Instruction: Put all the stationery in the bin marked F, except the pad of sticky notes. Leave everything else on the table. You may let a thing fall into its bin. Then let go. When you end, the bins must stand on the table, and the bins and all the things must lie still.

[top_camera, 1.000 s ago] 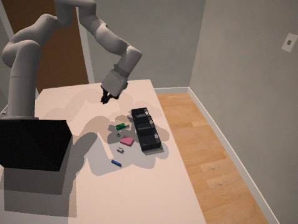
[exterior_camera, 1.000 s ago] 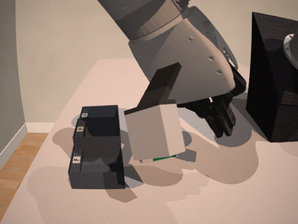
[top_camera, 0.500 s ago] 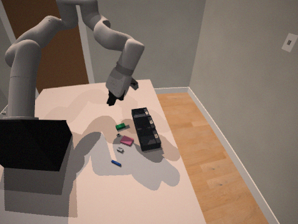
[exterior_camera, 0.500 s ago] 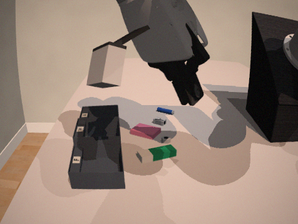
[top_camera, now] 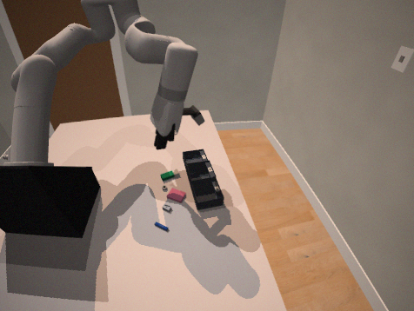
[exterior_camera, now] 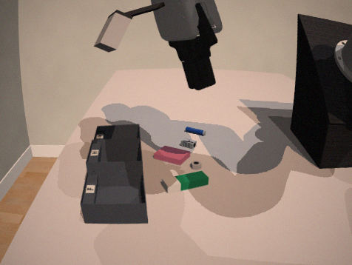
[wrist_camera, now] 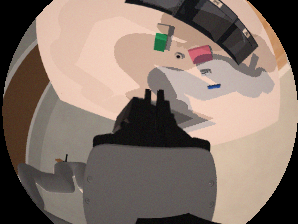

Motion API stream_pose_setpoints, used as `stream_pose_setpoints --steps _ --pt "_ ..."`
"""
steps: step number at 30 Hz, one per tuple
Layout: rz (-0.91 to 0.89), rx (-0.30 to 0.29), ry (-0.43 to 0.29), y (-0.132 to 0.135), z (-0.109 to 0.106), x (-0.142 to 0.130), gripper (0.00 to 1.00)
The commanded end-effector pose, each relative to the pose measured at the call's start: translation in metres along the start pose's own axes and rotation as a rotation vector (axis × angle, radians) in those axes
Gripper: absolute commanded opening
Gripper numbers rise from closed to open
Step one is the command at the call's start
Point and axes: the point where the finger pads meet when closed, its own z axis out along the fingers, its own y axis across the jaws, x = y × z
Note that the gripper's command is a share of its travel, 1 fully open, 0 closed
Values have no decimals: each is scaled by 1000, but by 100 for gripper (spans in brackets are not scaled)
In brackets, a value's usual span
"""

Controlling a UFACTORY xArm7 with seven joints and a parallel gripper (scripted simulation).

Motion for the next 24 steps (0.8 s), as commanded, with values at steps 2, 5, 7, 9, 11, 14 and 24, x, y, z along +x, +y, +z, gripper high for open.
stream_pose_setpoints --steps 2,5,7,9,11,14,24 --pt "135 -22 90 30 -20 -9 7" --pt "177 -28 116 36 -25 -12 7" --pt "177 -28 116 36 -25 -12 7" --pt "260 -40 170 49 -33 -19 7" --pt "274 -42 179 58 -39 -23 7" --pt "316 -47 206 64 -44 -27 7" --pt "414 -59 268 84 -58 -40 7"
